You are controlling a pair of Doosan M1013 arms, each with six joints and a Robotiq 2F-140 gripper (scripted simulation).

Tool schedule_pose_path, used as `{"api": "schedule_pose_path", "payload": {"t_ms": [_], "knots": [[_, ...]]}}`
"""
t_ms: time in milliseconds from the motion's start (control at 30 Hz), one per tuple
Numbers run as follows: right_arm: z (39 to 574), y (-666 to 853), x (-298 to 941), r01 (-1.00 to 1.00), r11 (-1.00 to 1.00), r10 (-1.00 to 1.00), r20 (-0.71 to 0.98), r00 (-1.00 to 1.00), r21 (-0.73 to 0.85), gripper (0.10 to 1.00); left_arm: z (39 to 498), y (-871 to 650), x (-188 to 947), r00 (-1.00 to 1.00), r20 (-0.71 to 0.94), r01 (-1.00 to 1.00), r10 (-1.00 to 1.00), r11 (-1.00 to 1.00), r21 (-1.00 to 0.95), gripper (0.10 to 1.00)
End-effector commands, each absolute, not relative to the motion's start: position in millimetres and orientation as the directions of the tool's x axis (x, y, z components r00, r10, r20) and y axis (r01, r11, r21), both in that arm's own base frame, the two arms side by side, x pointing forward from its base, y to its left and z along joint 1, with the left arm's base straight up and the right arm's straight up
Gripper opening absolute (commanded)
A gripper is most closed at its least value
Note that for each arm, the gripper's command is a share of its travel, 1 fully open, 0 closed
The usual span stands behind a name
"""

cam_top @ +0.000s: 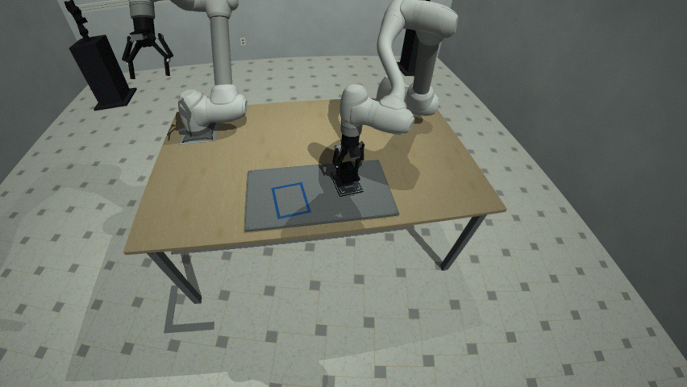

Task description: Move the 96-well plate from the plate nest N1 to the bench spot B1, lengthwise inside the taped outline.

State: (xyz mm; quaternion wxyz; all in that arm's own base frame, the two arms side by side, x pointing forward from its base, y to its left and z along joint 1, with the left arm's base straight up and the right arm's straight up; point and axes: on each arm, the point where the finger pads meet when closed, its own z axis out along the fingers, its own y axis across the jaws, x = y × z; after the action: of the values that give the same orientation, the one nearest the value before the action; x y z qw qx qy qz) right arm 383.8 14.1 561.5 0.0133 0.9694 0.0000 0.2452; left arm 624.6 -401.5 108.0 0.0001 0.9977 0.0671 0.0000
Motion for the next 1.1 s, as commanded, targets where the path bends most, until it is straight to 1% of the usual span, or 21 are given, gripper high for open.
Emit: {"api": "schedule_pose_path", "payload": {"t_ms": [0, 533, 1067], "knots": [[562, 14, 384, -0.006, -1.000, 0.006, 0.476, 0.879, 0.025, 1.000, 113, -402, 625, 0.991, 0.001, 0.134, 0.134, -0.991, 0.001, 0.605], [562, 14, 384, -0.006, -1.000, 0.006, 0.476, 0.879, 0.025, 1.000, 115, -408, 627, 0.992, 0.001, 0.125, 0.125, -0.992, 0.001, 0.605], [562, 14, 384, -0.006, -1.000, 0.006, 0.476, 0.879, 0.025, 1.000, 113, -456, 639, 0.992, 0.001, 0.125, 0.125, -0.992, 0.001, 0.605]]}}
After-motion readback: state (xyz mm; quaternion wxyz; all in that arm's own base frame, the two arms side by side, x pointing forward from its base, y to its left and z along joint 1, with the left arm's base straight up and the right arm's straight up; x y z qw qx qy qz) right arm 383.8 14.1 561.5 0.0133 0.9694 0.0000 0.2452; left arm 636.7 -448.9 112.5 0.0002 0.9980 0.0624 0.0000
